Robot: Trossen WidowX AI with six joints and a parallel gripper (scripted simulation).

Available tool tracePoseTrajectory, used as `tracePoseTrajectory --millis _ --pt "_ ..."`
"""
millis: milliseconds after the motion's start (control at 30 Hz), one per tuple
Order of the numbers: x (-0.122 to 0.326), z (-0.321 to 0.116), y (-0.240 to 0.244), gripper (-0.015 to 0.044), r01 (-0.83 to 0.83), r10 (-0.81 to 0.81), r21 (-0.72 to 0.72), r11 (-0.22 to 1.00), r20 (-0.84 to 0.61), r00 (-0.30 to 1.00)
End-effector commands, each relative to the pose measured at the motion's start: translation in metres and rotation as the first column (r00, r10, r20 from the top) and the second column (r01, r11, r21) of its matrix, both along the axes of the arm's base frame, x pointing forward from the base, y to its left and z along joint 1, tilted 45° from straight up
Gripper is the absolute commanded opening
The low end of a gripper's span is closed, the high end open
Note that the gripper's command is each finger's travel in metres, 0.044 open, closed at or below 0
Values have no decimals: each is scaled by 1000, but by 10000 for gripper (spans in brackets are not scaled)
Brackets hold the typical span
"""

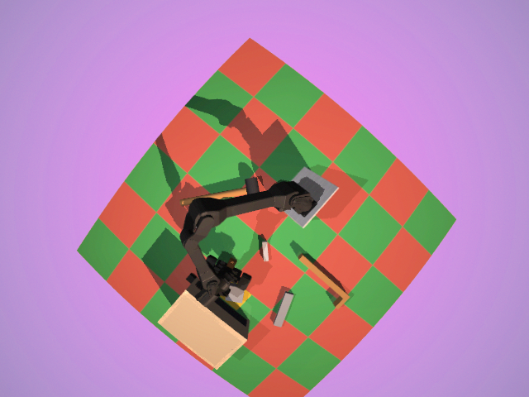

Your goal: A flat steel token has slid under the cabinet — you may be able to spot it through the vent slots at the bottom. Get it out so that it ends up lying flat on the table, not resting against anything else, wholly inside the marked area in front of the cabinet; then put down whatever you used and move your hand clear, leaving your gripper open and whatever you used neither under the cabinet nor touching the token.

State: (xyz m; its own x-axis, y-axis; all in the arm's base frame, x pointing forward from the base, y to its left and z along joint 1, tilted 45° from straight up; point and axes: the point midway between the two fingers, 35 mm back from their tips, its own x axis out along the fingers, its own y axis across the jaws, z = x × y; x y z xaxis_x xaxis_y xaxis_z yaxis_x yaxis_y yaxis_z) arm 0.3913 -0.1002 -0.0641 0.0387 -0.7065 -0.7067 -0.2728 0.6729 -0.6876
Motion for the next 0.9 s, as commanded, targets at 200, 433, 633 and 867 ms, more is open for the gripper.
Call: tracePoseTrajectory --millis 200,433,633,867 --pt "14 -1 2 0 2 -2 3 1000 18 1000" --pt "20 -1 3 0 2 -2 3 1000 18 1000" --pt "25 -2 4 0 2 -2 3 1000 19 1000" --pt "31 -2 5 0 2 -2 3 1000 19 1000"
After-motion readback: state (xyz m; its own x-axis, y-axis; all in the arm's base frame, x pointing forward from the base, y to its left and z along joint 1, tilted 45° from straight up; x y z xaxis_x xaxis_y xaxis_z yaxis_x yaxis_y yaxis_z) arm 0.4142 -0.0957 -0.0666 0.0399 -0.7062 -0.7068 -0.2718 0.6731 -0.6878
